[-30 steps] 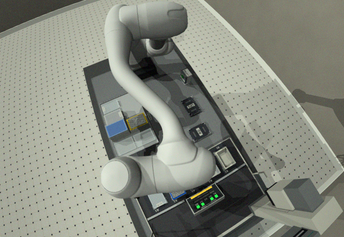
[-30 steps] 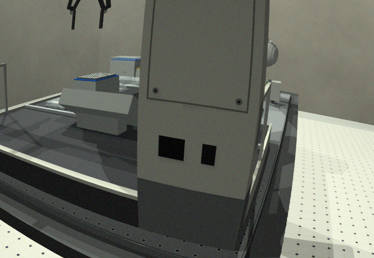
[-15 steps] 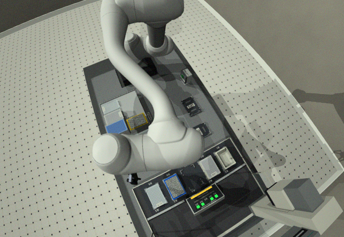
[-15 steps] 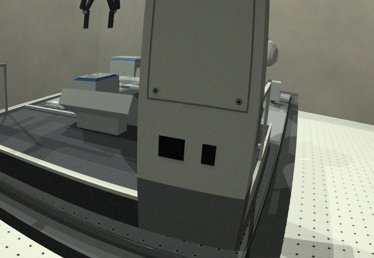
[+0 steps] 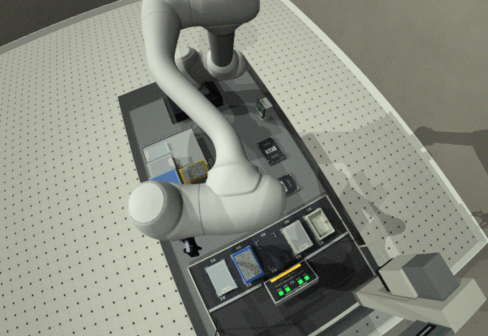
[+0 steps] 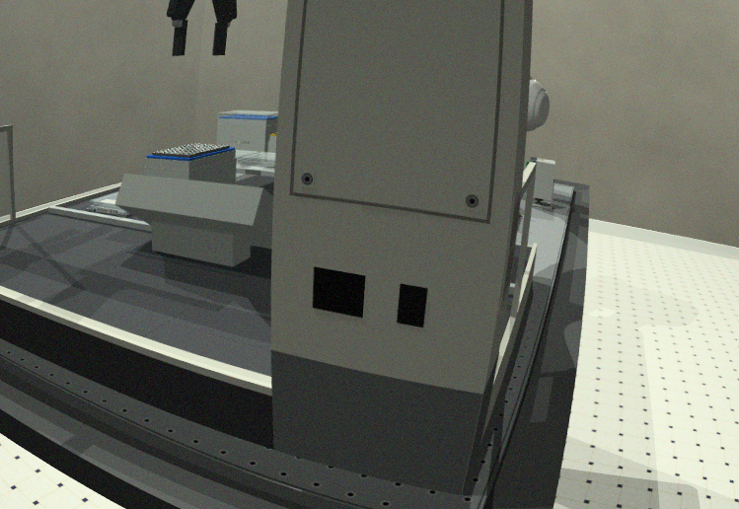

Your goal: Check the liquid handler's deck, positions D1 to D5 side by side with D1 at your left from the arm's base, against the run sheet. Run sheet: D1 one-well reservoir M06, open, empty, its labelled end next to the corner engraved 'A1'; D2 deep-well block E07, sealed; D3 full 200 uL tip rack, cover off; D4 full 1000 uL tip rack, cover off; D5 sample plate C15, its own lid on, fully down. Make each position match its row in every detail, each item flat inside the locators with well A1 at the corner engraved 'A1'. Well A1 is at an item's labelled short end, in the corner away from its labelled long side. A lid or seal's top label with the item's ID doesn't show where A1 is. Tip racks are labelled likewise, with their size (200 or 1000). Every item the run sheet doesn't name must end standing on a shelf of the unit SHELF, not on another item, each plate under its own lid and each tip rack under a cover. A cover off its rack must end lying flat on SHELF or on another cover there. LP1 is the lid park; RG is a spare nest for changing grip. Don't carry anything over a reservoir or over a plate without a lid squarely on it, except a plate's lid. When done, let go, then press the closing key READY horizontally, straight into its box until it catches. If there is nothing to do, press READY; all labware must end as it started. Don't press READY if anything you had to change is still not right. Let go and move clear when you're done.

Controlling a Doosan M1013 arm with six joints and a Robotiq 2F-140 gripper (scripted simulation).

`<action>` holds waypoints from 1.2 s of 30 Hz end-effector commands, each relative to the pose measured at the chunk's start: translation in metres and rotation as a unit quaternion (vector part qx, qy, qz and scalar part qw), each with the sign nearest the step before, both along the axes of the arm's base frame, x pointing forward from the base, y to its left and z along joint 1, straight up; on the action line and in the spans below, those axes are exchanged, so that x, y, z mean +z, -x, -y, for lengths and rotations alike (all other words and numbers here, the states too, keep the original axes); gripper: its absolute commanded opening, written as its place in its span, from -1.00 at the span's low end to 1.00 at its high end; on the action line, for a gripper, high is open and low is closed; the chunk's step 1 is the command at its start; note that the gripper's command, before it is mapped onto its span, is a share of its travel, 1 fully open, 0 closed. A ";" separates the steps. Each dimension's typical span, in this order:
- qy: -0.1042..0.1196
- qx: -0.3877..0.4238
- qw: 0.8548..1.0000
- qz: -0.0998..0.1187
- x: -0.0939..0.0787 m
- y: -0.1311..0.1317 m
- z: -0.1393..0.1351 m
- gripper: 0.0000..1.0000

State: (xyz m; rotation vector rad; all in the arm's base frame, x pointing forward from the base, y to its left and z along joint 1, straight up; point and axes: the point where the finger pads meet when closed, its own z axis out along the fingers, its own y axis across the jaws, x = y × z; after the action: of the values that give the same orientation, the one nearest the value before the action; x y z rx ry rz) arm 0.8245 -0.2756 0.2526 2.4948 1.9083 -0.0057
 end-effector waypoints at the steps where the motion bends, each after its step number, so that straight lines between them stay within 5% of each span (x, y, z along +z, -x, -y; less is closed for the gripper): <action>1: 0.000 0.029 1.000 0.001 0.001 0.000 0.000 0.32; 11: 0.000 0.108 0.994 0.001 0.001 0.000 0.000 0.32; 36: 0.000 0.116 0.993 0.001 0.001 -0.005 -0.106 0.32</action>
State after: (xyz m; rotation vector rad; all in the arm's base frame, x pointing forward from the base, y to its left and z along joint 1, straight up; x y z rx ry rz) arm 0.8286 -0.1770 0.2525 2.2578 2.1847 -0.0048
